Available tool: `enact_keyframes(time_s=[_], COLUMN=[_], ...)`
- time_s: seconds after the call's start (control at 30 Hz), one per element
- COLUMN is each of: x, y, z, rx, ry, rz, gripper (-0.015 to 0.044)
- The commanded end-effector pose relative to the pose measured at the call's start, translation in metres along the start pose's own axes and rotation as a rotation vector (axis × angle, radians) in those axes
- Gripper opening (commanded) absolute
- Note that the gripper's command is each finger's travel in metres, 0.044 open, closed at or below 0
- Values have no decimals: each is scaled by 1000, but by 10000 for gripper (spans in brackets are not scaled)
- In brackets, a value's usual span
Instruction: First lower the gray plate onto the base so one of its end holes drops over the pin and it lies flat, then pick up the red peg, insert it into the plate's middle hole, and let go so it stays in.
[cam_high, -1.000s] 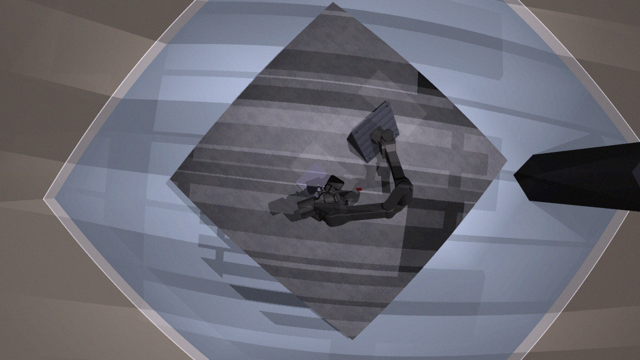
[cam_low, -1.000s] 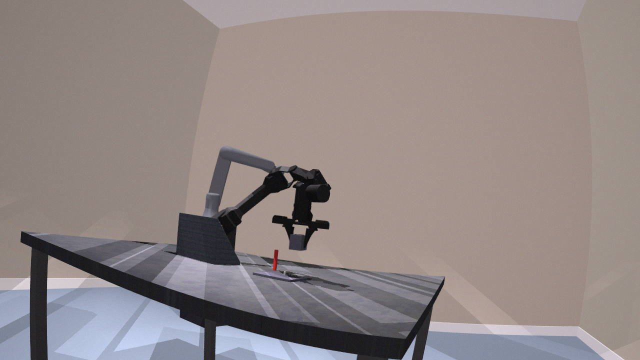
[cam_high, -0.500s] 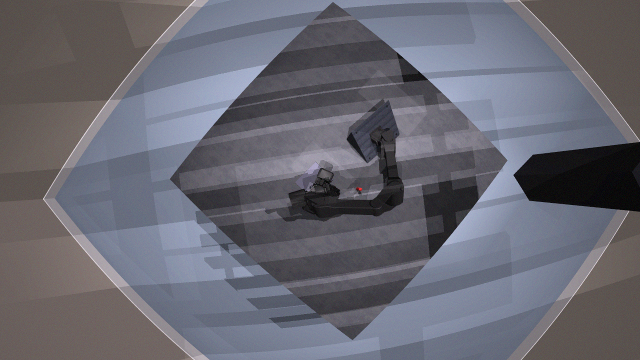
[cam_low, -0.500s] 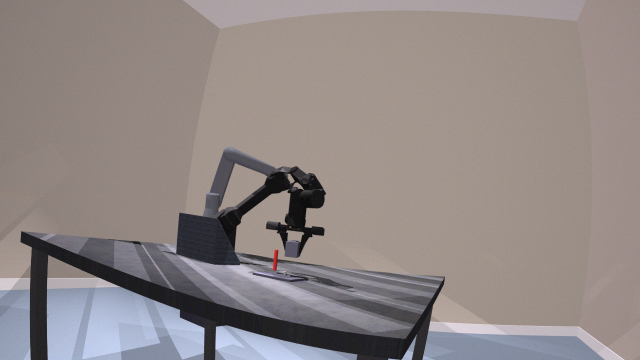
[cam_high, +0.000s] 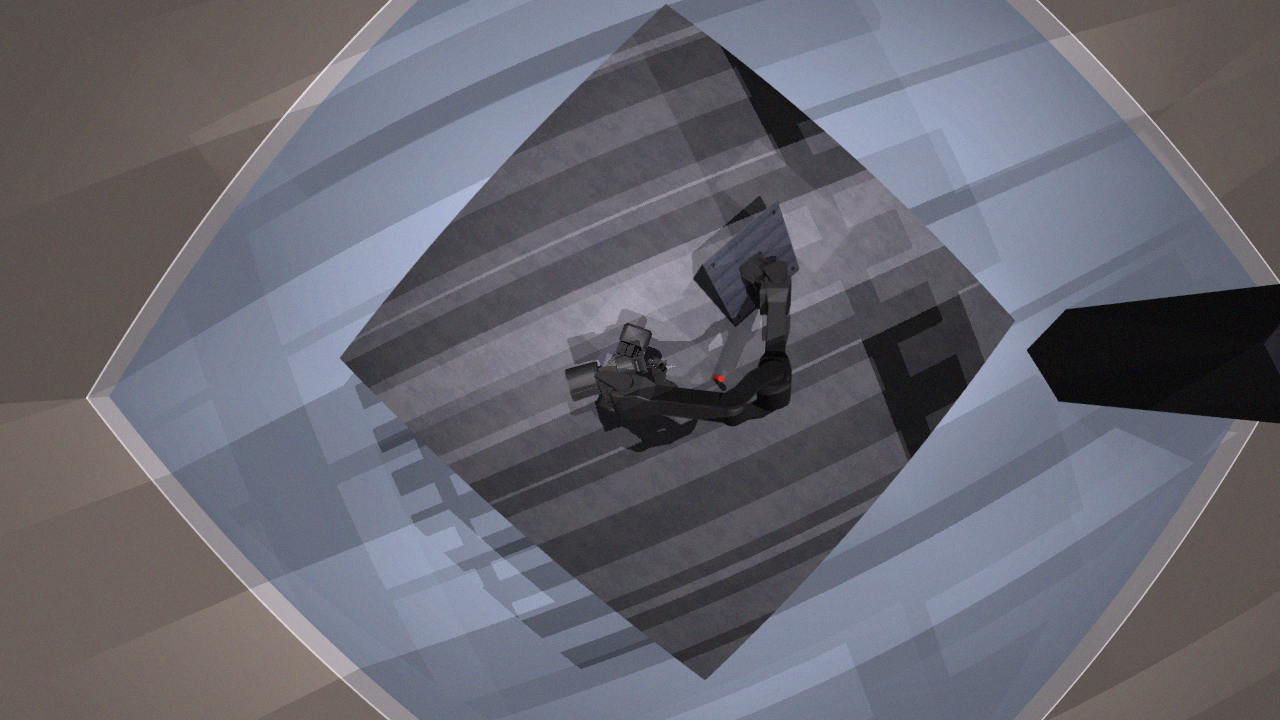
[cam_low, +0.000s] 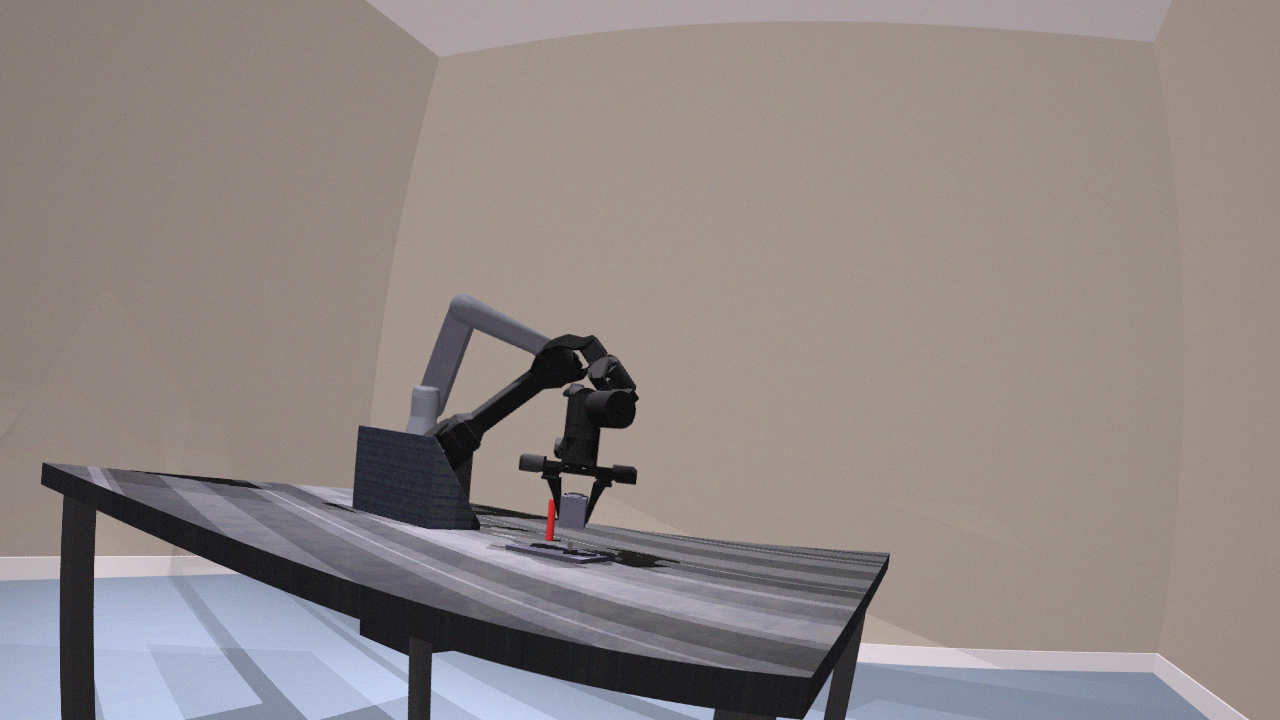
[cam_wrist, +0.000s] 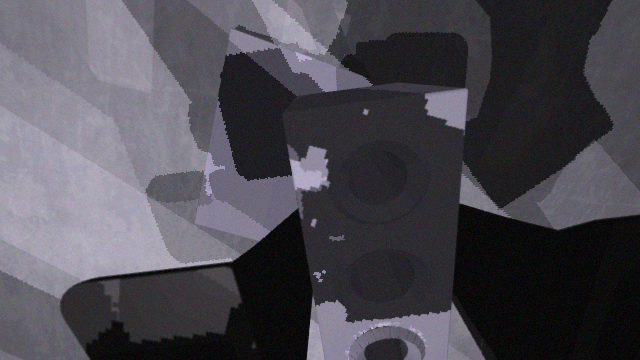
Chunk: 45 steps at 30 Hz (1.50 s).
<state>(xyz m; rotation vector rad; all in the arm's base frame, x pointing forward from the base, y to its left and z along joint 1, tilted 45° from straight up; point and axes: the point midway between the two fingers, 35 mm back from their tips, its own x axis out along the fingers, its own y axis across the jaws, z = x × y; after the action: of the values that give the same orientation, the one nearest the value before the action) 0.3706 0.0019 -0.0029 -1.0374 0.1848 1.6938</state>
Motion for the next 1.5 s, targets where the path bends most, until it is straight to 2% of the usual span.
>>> enact_keyframes(time_s=[0.0, 0.8, 1.47], x=[0, 0, 29], y=[2, 3, 3], z=[-4, -6, -6], rx=[-11, -11, -11], ry=[6, 6, 5], rz=[-3, -3, -4], gripper=[0, 0, 0])
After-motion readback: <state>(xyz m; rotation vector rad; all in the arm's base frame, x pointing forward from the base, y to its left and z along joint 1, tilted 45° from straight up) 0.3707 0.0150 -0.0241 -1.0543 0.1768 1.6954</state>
